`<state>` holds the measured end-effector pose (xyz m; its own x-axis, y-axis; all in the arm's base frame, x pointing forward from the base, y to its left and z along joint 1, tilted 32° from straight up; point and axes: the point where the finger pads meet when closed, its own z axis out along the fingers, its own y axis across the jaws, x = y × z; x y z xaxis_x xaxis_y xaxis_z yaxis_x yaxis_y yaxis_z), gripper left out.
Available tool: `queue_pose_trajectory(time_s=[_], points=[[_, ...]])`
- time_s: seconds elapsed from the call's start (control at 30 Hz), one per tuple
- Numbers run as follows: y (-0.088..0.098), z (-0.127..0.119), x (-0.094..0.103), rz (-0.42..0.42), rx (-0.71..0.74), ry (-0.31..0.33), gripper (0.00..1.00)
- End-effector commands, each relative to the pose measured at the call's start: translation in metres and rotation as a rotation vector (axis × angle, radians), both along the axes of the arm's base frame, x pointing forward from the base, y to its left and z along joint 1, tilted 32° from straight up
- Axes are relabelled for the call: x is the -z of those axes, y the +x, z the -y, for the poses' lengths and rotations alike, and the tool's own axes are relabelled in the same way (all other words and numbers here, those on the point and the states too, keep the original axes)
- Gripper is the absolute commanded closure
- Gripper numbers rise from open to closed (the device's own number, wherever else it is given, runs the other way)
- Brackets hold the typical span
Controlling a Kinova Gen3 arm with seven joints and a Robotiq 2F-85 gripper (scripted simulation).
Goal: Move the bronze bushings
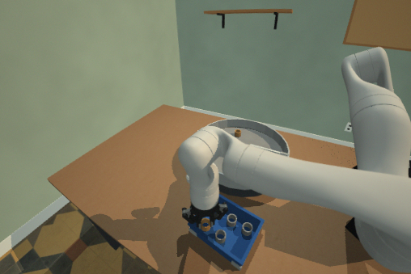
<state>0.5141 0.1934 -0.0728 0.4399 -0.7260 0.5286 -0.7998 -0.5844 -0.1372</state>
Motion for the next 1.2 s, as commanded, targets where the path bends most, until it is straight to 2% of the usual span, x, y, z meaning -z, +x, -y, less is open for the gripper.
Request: queue_pose_trajectory(time_s=[0.0, 0.13, 0.2, 0.7, 1.17], points=[[-0.005, -0.005, -0.01, 0.001, -0.002, 0.002, 1.0], [-0.011, -0.011, -0.023, 0.001, -0.002, 0.002, 1.0], [-0.011, -0.011, -0.023, 0.001, -0.002, 0.002, 1.0], [-0.039, -0.034, -0.082, 0.0, -0.001, 0.002, 1.0], [-0.048, -0.043, -0.102, -0.001, -0.003, 0.002, 1.0]])
